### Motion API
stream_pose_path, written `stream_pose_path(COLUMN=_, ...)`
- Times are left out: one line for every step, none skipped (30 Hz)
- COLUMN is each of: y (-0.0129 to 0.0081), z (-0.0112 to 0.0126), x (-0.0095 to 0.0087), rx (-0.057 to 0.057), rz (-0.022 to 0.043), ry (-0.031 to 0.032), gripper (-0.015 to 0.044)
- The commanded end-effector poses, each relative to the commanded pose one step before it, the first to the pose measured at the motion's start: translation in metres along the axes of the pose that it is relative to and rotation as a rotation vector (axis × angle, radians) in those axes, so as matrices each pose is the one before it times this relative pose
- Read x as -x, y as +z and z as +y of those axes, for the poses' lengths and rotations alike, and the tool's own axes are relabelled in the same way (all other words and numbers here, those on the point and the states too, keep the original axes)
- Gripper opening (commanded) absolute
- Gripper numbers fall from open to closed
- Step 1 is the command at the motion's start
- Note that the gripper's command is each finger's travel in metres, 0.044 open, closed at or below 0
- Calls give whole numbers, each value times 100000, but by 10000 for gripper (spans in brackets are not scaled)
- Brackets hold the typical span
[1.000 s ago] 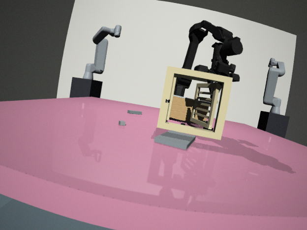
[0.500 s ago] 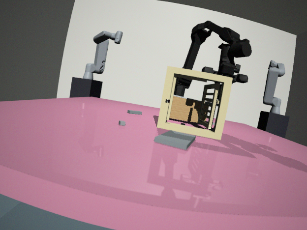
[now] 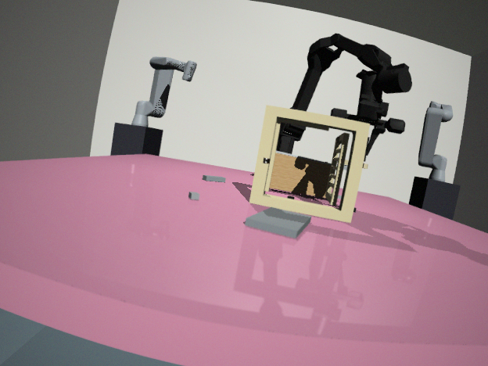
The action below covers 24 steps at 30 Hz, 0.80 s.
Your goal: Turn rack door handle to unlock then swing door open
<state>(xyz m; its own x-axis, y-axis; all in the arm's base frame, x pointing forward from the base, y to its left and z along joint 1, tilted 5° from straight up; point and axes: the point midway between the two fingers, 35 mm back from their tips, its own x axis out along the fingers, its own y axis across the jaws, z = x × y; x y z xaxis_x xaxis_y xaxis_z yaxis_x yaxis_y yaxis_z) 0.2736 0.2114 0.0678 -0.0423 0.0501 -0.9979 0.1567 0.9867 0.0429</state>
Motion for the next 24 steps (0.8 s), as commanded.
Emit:
stream_pose_path(y=18, z=-12, x=-23, rx=-2742, rz=664, ry=-217, gripper=8)
stream_pose_path(y=0, z=0, x=0, rx=0, rz=0, ry=0, gripper=8)
stream_pose_path(y=0, z=0, x=0, rx=0, rz=0, ry=0, gripper=8)
stream_pose_path(y=0, z=0, x=0, rx=0, rz=0, ry=0, gripper=8)
stream_pose_path(y=0, z=0, x=0, rx=0, rz=0, ry=0, gripper=8)
stream_pose_path(y=0, z=0, x=0, rx=0, rz=0, ry=0, gripper=8)
stream_pose_path(y=0, z=0, x=0, rx=0, rz=0, ry=0, gripper=8)
stream_pose_path(y=0, z=0, x=0, rx=0, rz=0, ry=0, gripper=8)
stream_pose_path(y=0, z=0, x=0, rx=0, rz=0, ry=0, gripper=8)
stream_pose_path(y=0, z=0, x=0, rx=0, rz=0, ry=0, gripper=8)
stream_pose_path(y=0, z=0, x=0, rx=0, rz=0, ry=0, gripper=8)
stream_pose_path(y=0, z=0, x=0, rx=0, rz=0, ry=0, gripper=35)
stream_pose_path(y=0, z=0, x=0, rx=0, rz=0, ry=0, gripper=61)
stream_pose_path(y=0, z=0, x=0, rx=0, rz=0, ry=0, gripper=87)
stream_pose_path(y=0, z=0, x=0, rx=0, rz=0, ry=0, gripper=113)
stream_pose_path(y=0, z=0, x=0, rx=0, rz=0, ry=0, gripper=140)
stream_pose_path(y=0, z=0, x=0, rx=0, rz=0, ry=0, gripper=166)
stream_pose_path(y=0, z=0, x=0, rx=0, rz=0, ry=0, gripper=192)
stream_pose_path(y=0, z=0, x=0, rx=0, rz=0, ry=0, gripper=218)
stream_pose_path(y=0, z=0, x=0, rx=0, rz=0, ry=0, gripper=245)
stream_pose_path(y=0, z=0, x=0, rx=0, rz=0, ry=0, gripper=271)
stream_pose_path(y=0, z=0, x=0, rx=0, rz=0, ry=0, gripper=280)
stream_pose_path(y=2, z=2, x=24, rx=0, rz=0, ry=0, gripper=280)
stream_pose_path(y=6, z=7, x=71, rx=0, rz=-1, ry=1, gripper=280)
